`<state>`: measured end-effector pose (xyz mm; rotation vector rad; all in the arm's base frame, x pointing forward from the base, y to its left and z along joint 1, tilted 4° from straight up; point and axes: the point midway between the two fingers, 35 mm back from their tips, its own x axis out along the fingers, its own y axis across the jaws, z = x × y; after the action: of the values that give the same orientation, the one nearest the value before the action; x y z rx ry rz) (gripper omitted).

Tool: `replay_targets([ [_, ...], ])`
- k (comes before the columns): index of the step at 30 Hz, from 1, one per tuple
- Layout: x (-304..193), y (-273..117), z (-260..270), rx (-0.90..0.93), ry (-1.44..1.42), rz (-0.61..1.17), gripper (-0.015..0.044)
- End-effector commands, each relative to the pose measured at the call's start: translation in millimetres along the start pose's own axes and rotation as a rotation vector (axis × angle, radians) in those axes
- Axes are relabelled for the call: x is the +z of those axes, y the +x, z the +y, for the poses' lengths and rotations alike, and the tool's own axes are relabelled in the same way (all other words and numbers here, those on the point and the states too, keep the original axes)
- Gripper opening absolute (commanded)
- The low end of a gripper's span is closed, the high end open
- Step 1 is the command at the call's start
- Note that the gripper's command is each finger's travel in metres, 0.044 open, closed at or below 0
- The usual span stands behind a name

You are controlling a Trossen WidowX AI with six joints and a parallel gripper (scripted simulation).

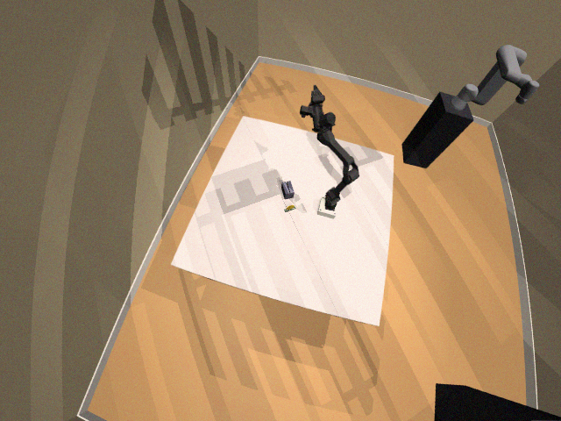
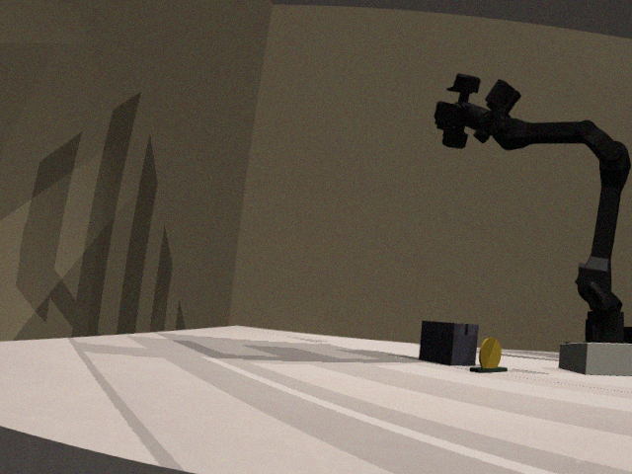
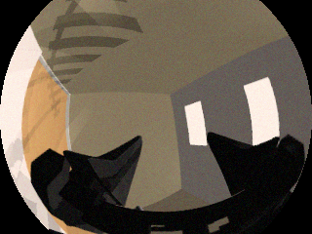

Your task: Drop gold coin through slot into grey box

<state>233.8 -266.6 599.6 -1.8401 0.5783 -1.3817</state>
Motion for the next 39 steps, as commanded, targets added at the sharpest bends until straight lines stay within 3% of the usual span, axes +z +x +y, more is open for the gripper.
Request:
replay_targets([
  [1, 2.3, -0.6, 0.5, 0.001, 0.003, -0.009, 0.0374],
  [9, 84.8, -27.9, 40.0, 0.176, 0.169, -0.278, 0.0164],
  [21, 199.4, -132.9, 111.5, 0.673, 0.441, -0.615, 0.0161],
  [30, 262.0, -267.9, 155.1, 1.215, 0.531, -0.747, 0.0161],
  [39, 257.8, -416.7, 178.5, 1.764, 0.396, -0.671, 0.0161],
])
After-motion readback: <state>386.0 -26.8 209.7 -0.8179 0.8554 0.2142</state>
